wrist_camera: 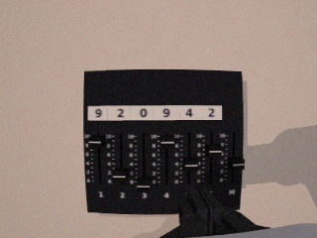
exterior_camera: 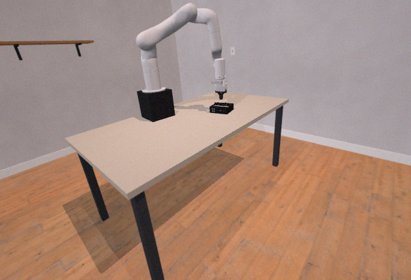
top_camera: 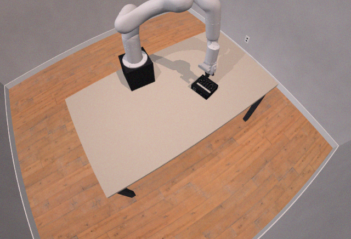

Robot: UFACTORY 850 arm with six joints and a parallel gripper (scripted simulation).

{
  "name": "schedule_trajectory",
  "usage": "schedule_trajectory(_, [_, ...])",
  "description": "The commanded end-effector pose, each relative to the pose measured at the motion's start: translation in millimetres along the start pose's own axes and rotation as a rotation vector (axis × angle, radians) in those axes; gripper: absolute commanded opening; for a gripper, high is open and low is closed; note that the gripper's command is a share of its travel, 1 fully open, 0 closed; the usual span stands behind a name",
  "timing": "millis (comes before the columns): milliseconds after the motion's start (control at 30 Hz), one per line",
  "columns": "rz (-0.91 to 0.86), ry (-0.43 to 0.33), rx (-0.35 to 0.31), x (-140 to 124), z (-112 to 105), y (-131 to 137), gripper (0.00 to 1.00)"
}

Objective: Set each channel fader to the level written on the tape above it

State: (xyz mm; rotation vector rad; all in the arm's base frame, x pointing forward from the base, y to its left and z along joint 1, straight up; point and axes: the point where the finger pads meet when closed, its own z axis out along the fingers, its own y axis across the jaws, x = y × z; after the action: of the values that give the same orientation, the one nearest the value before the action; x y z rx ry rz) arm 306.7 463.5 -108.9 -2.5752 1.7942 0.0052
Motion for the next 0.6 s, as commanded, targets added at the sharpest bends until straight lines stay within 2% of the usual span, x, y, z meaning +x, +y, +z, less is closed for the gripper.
schedule_trajectory(0, [0.000, -0.001, 0.001, -0.4, -8.3, -0.6, 0.00])
schedule_trajectory(567, [0.008, -0.001, 0.001, -0.3, -8.5, -0.5, 0.00])
